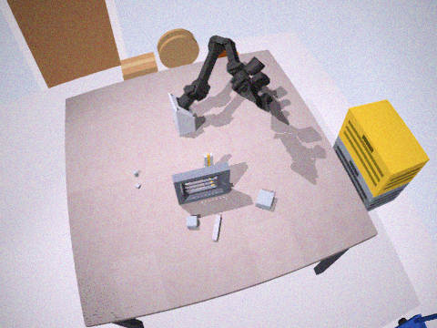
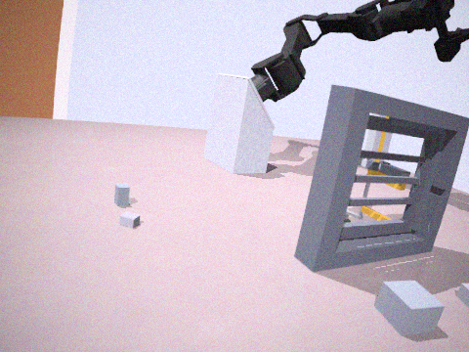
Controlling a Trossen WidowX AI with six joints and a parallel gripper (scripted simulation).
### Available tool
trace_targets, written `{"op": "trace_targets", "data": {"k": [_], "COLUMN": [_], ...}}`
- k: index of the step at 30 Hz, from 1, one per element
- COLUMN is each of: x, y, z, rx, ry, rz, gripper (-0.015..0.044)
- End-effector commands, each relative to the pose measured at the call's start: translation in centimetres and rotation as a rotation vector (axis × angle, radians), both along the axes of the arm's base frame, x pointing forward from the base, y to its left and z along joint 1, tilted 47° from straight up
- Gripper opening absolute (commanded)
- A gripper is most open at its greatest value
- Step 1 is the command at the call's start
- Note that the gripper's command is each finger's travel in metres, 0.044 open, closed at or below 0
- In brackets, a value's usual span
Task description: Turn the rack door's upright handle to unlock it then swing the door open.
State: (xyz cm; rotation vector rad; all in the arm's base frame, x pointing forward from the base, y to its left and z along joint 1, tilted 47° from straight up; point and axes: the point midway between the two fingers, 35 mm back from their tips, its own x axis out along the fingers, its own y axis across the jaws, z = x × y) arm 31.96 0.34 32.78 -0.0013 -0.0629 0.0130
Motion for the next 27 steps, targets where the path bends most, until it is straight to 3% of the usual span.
{"op": "trace_targets", "data": {"k": [1, 5, 27], "x": [0.1, 1.3, 5.8], "y": [0.0, -0.1, -1.2], "z": [-0.1, -1.5, -11.6], "rx": [-0.001, -0.026, -0.078], "ry": [0.004, 0.094, 0.665], "rz": [0.001, 0.014, 0.159], "gripper": [0.0374, 0.0283, 0.0283]}}
